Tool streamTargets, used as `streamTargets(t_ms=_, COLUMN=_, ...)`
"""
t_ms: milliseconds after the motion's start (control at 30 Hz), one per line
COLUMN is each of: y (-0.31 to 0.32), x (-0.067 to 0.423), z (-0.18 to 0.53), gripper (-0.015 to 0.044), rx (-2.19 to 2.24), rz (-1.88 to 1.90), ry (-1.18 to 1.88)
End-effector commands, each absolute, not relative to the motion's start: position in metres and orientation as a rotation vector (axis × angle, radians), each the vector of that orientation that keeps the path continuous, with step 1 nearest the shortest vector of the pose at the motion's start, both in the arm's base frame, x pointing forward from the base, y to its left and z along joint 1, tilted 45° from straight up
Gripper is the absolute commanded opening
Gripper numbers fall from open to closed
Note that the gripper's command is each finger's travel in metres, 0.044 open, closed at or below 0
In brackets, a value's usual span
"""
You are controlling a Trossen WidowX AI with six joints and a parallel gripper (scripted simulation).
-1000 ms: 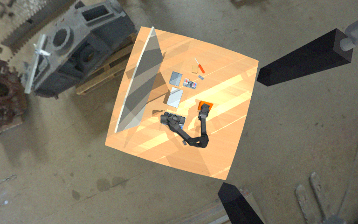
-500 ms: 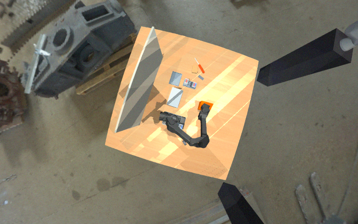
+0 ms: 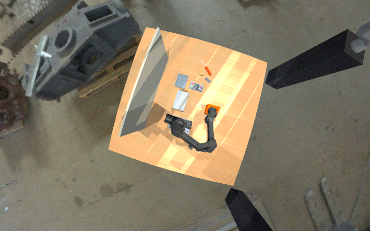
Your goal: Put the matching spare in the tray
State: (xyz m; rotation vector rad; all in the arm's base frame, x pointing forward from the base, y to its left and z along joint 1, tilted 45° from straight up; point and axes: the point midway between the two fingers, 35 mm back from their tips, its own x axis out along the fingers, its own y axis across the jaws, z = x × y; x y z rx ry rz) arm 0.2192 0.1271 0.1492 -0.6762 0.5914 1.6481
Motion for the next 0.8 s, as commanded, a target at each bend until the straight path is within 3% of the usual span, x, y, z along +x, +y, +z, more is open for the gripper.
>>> streamTargets(t_ms=0, y=0.119, x=0.225, z=0.159, gripper=0.0000, rx=-0.687, rz=1.641, ry=0.584)
streamTargets(t_ms=433, y=0.093, x=0.233, z=0.190, gripper=0.0000, rx=-0.693, rz=1.640, ry=0.577)
streamTargets(t_ms=767, y=0.068, x=0.270, z=0.172, gripper=0.0000, rx=-0.709, rz=1.627, ry=0.592)
